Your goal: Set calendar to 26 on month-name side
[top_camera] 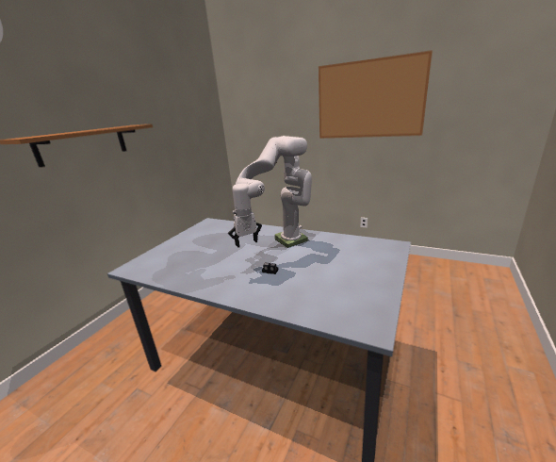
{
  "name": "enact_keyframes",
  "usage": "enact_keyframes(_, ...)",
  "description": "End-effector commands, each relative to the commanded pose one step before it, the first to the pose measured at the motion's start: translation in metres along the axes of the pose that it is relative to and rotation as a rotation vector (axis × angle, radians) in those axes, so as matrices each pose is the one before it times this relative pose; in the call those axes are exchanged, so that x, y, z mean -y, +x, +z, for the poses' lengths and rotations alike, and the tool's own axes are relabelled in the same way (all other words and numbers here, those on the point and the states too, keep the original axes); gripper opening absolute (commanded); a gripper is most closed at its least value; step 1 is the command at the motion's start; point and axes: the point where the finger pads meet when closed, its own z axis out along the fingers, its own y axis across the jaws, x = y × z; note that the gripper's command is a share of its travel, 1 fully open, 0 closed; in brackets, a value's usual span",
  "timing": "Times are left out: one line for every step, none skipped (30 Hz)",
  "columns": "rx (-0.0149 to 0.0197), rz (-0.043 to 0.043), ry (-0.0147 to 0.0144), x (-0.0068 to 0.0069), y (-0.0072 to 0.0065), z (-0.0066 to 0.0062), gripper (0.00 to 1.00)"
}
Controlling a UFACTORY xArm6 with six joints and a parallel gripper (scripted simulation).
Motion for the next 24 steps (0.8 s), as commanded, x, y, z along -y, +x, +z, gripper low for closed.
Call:
enact_keyframes(0.00832,-0.15406,-0.00255,0.00051,0.00178,-0.00731,1.00)
enact_keyframes(-0.00092,-0.04433,-0.00003,-0.00028,0.00067,-0.00174,1.00)
enact_keyframes(-0.00050,-0.02383,-0.00003,-0.00017,0.00036,-0.00093,1.00)
enact_keyframes(-0.00032,-0.01527,-0.00003,-0.00012,0.00023,-0.00060,1.00)
enact_keyframes(0.00000,0.00000,0.00000,0.00000,0.00000,0.00000,1.00)
enact_keyframes(0.00000,0.00000,0.00000,0.00000,0.00000,0.00000,1.00)
enact_keyframes(0.00000,0.00000,0.00000,0.00000,0.00000,0.00000,1.00)
enact_keyframes(-0.00176,-0.08361,-0.00024,-0.00068,0.00125,-0.00327,1.00)
enact_keyframes(0.00000,0.00000,0.00000,0.00000,0.00000,0.00000,1.00)
enact_keyframes(-0.00110,-0.05233,-0.00022,-0.00050,0.00075,-0.00205,1.00)
enact_keyframes(-0.00042,-0.02011,-0.00010,-0.00021,0.00028,-0.00079,1.00)
enact_keyframes(-0.00024,-0.01128,-0.00006,-0.00012,0.00016,-0.00044,1.00)
enact_keyframes(0.00000,0.00000,0.00000,0.00000,0.00000,0.00000,1.00)
enact_keyframes(-0.00124,-0.05892,-0.00036,-0.00066,0.00081,-0.00230,1.00)
enact_keyframes(-0.00050,-0.02410,-0.00017,-0.00030,0.00032,-0.00094,1.00)
enact_keyframes(-0.00002,-0.00078,-0.00001,-0.00001,0.00001,-0.00003,1.00)
enact_keyframes(-0.00095,-0.04584,-0.00036,-0.00058,0.00059,-0.00179,1.00)
enact_keyframes(-0.00051,-0.02492,-0.00021,-0.00034,0.00031,-0.00097,1.00)
enact_keyframes(-0.00027,-0.01305,-0.00012,-0.00018,0.00016,-0.00051,1.00)
enact_keyframes(0.00000,0.00000,0.00000,0.00000,0.00000,0.00000,1.00)
enact_keyframes(-0.00122,-0.06022,-0.00059,-0.00086,0.00071,-0.00235,1.00)
enact_keyframes(-0.00047,-0.02356,-0.00025,-0.00036,0.00026,-0.00092,1.00)
enact_keyframes(0.00000,0.00000,0.00000,0.00000,0.00000,0.00000,1.00)
enact_keyframes(0.00000,0.00000,0.00000,0.00000,0.00000,0.00000,1.00)
